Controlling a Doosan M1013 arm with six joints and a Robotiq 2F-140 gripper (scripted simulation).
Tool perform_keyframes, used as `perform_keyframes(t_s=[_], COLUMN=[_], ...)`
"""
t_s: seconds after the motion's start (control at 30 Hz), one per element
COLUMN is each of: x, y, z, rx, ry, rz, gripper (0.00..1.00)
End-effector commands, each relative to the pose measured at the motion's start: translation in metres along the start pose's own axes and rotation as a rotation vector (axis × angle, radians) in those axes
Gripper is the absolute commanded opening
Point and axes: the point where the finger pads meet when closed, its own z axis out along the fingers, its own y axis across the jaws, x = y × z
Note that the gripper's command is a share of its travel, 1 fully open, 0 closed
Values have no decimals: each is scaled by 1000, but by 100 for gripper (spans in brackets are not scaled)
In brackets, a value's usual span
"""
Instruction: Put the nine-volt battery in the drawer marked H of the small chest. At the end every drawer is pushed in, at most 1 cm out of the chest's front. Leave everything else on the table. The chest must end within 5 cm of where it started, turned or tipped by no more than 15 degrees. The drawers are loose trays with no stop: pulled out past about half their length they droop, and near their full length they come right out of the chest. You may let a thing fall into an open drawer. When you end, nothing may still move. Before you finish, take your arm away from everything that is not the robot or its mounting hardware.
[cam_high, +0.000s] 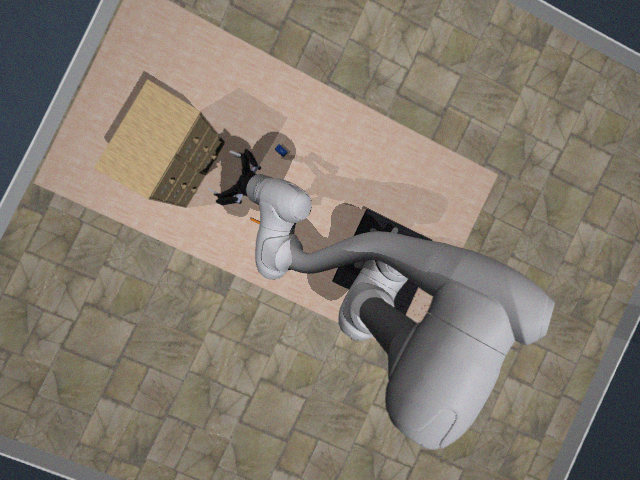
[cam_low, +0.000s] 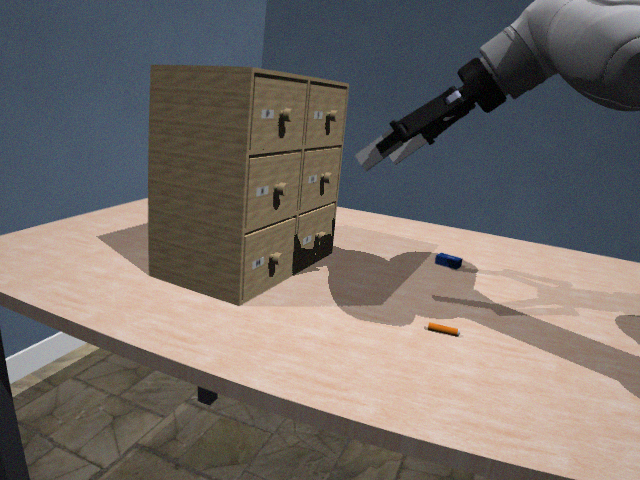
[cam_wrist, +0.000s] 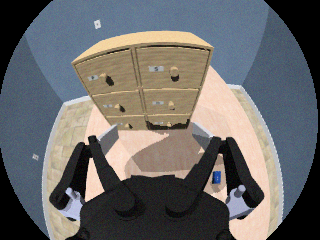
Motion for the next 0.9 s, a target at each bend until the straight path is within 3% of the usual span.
perform_keyframes(t_s=[0.0,0.47,0.87], x=[-1,-1,-1], y=[0,-1,-1], z=[1,6,23], rx=[-35,-29,-29], ry=[23,68,239], rz=[0,-1,-3], gripper=[100,100,100])
